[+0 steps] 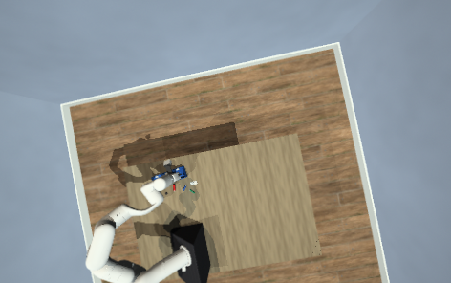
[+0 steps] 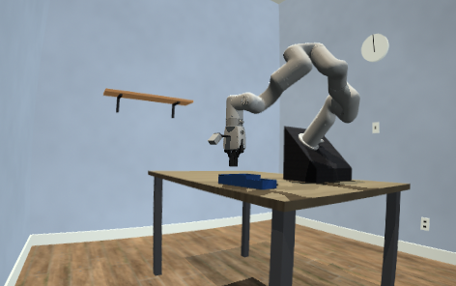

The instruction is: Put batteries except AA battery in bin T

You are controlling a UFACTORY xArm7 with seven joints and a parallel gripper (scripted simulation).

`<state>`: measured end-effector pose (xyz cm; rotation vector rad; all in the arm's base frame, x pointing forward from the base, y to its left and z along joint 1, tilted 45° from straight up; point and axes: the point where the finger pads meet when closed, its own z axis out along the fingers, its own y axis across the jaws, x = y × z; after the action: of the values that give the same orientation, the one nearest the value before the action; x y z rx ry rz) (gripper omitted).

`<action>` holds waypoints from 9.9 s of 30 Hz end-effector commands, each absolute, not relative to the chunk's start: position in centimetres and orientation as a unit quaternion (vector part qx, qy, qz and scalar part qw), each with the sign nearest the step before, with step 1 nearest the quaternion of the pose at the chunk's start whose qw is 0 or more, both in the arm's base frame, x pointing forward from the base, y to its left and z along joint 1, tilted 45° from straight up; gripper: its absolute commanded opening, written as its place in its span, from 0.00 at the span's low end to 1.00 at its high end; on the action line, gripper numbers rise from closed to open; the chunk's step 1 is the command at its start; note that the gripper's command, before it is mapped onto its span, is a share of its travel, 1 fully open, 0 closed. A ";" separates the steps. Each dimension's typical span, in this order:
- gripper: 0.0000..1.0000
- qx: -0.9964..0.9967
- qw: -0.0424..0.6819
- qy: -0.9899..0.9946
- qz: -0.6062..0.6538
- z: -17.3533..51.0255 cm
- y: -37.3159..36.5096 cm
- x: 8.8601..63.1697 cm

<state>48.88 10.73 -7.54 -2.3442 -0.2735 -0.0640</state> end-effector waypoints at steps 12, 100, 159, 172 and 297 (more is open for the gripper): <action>0.07 -0.918 0.380 -0.107 -0.028 -3.1 14.8 47.7; 0.07 -0.918 0.380 -0.107 -0.028 -5.3 19.6 47.1; 0.07 -0.918 0.380 -0.107 -0.028 2.5 23.8 46.5; 0.07 -0.918 0.380 -0.107 -0.028 0.4 25.8 46.4; 0.23 -0.888 0.368 -0.262 -0.087 5.9 11.0 43.4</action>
<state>44.45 12.08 8.54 -2.3176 -0.5333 -0.1426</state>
